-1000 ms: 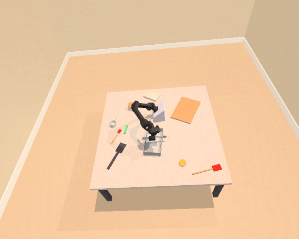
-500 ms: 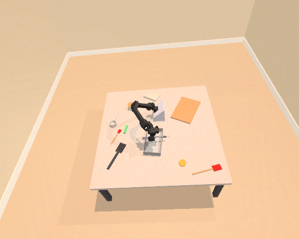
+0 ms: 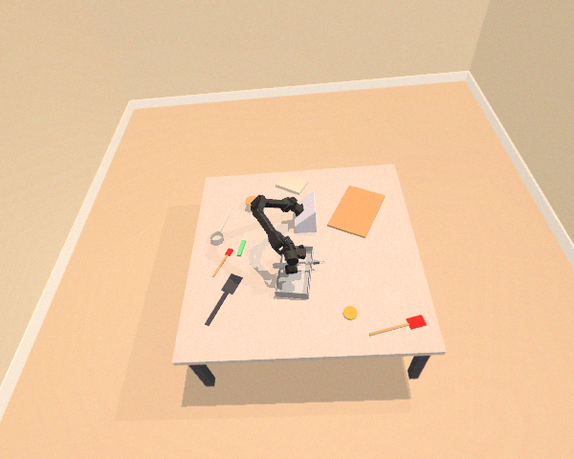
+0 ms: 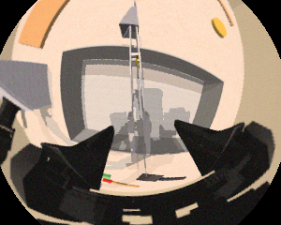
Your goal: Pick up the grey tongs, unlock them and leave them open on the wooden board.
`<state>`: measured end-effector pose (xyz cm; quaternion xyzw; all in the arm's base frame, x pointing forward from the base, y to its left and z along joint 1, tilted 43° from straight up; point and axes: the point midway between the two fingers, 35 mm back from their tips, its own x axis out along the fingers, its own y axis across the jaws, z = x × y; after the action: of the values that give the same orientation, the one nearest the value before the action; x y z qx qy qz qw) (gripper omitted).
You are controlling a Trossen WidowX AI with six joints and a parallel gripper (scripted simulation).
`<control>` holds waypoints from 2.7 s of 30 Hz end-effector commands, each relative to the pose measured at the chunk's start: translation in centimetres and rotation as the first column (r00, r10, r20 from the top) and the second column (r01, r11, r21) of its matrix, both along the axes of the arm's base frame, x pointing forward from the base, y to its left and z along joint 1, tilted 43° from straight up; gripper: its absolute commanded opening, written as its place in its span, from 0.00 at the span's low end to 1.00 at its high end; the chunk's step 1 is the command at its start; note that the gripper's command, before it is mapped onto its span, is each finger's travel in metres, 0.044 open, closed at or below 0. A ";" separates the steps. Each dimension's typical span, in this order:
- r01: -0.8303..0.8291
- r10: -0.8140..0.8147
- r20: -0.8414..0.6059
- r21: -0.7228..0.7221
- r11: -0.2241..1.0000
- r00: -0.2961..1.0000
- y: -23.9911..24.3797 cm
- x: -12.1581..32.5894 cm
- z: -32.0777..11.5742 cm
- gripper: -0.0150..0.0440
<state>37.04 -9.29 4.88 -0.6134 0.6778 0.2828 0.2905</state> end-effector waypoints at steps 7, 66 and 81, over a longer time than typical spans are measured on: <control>-0.005 0.005 -0.012 -0.007 1.000 1.000 -1.1 -0.4 -1.3 1.00; -0.004 0.004 -0.008 0.001 1.000 1.000 3.3 0.8 3.4 0.00; -0.012 0.012 -0.026 -0.011 1.000 1.000 6.1 0.5 6.3 0.00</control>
<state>37.44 -3.52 11.31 -0.6138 0.6813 0.2868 0.2772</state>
